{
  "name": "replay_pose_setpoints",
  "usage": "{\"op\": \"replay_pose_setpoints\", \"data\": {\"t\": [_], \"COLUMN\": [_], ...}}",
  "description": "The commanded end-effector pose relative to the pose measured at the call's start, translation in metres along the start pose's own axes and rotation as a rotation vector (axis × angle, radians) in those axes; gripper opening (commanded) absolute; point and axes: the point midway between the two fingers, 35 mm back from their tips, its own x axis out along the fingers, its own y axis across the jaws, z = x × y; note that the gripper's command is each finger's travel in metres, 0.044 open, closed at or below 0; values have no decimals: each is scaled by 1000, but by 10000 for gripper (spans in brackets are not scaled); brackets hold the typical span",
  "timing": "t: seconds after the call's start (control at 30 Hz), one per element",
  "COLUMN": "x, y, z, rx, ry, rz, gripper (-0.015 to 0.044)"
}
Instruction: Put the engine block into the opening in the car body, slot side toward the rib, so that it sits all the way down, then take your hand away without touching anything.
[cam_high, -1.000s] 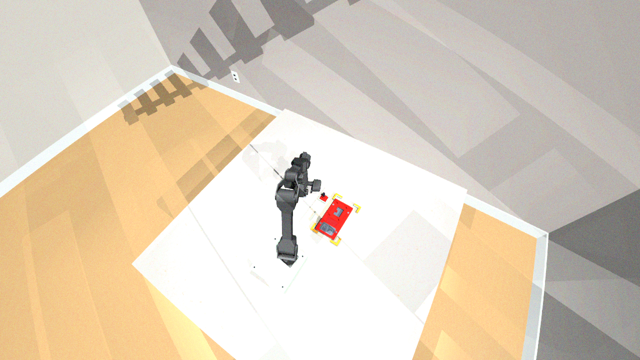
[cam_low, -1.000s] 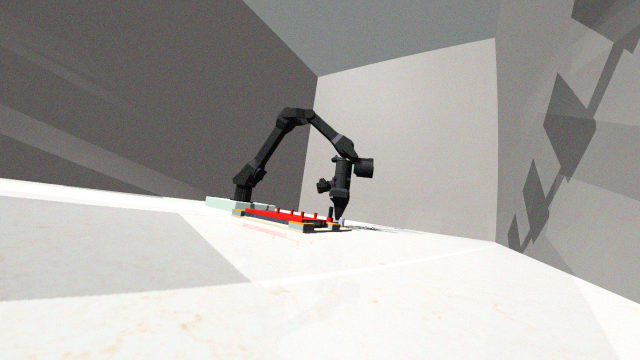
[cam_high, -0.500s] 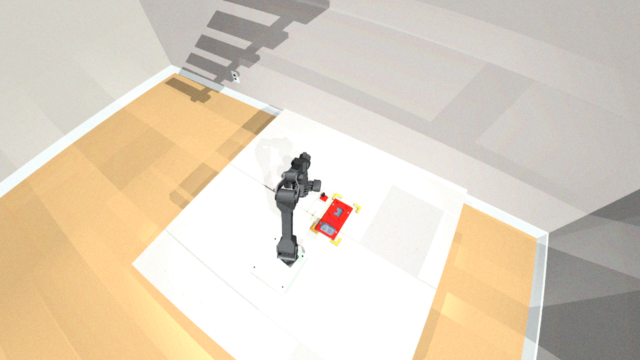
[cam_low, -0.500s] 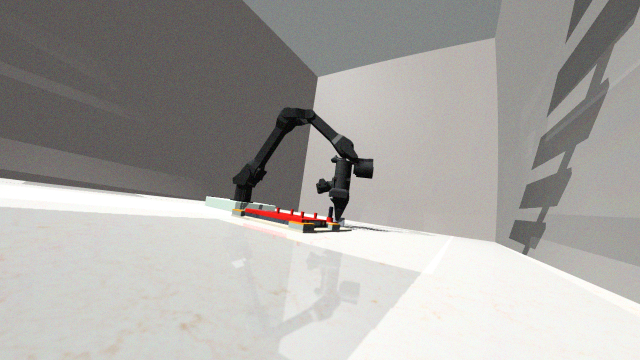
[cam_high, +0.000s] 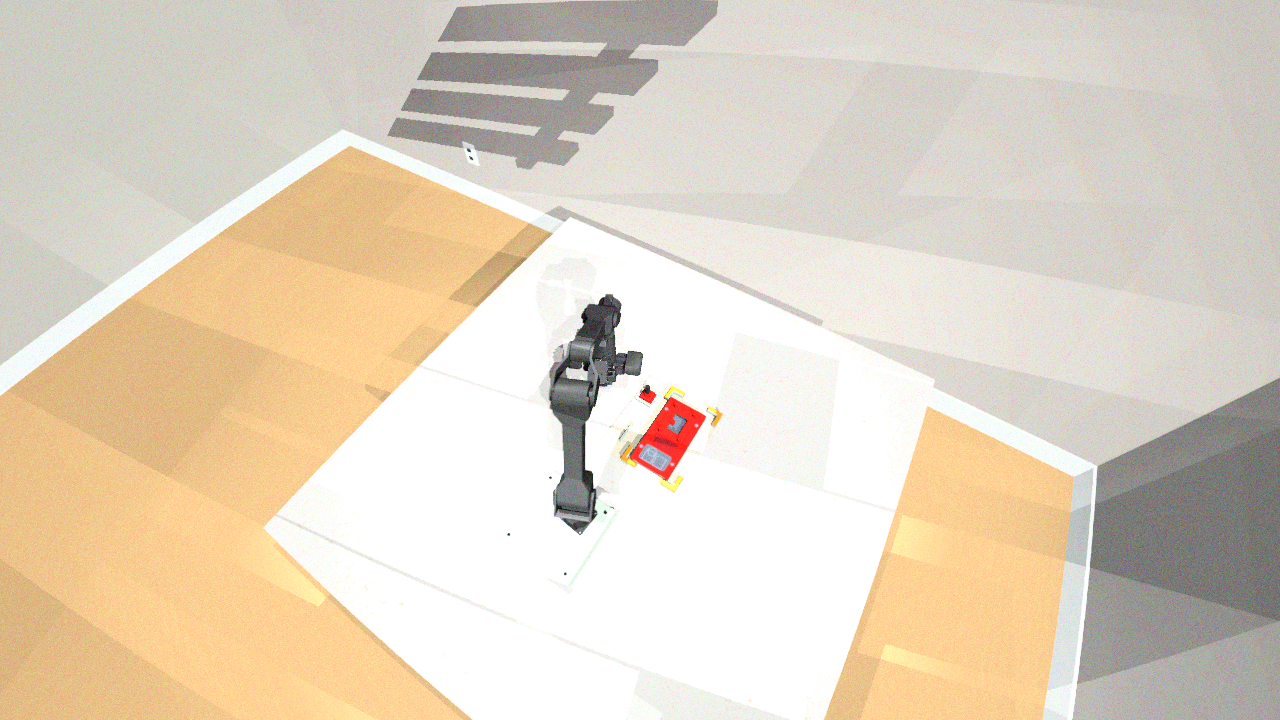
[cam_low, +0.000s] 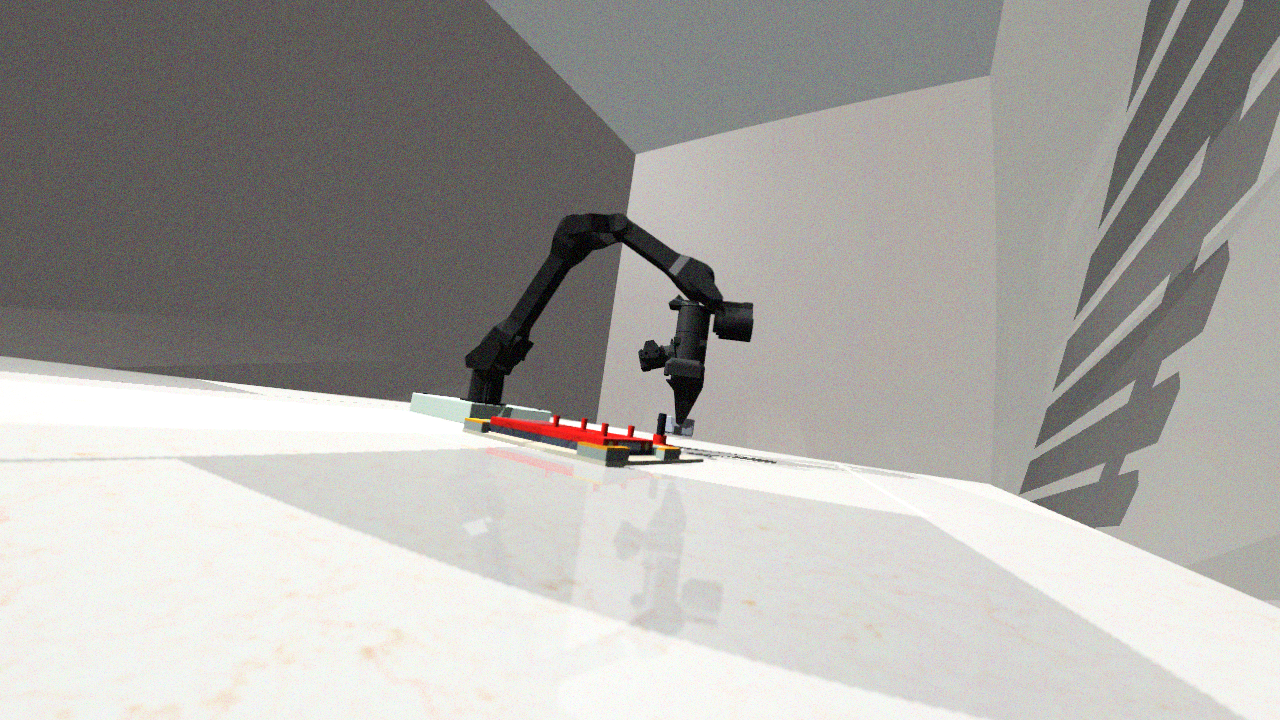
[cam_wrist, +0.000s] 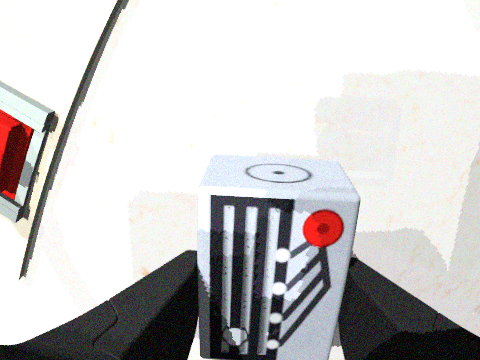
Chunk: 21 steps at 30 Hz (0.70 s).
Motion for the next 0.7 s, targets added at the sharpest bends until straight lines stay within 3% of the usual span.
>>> {"op": "replay_pose_setpoints", "data": {"t": [0.0,0.67], "x": [-18,-84], "y": [0,-2], "z": [-5,-6], "rx": [5,5], "ry": [14,14], "rz": [2,2], "gripper": [0,0]}}
